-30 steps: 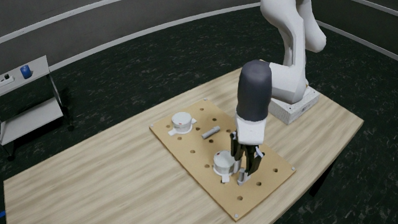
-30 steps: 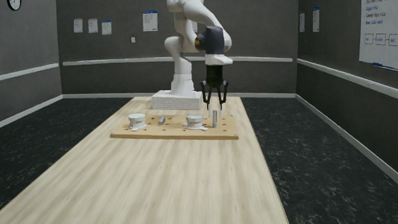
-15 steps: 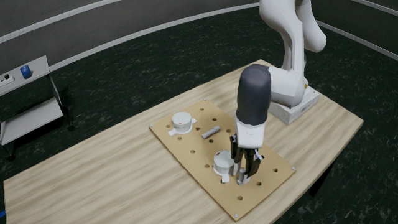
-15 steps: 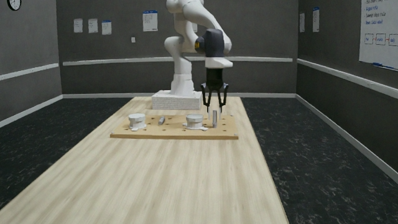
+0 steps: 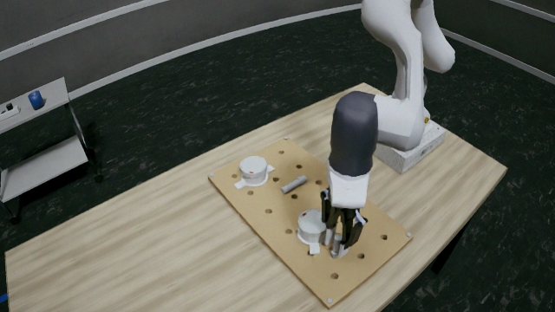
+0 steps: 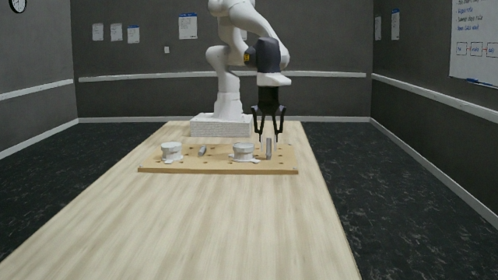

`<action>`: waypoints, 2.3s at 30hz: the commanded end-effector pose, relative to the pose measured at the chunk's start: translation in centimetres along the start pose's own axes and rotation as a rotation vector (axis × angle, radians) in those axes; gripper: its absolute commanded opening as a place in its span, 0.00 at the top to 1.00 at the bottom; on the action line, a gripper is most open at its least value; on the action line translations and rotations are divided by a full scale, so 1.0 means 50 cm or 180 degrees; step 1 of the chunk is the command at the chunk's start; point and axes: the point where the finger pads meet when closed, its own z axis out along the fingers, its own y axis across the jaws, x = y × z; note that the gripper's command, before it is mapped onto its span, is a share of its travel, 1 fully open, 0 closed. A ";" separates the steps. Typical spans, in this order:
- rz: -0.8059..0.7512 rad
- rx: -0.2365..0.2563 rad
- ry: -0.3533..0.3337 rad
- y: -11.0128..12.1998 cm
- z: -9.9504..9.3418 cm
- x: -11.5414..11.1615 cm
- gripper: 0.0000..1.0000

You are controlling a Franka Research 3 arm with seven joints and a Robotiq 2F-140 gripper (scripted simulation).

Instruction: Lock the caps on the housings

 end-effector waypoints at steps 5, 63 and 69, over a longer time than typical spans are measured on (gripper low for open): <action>0.0011 0.0000 0.0005 -0.002 0.003 0.000 0.64; 0.0011 0.0000 0.0005 -0.002 0.003 0.000 0.90; 0.0011 0.0000 0.0005 -0.002 0.003 0.000 0.90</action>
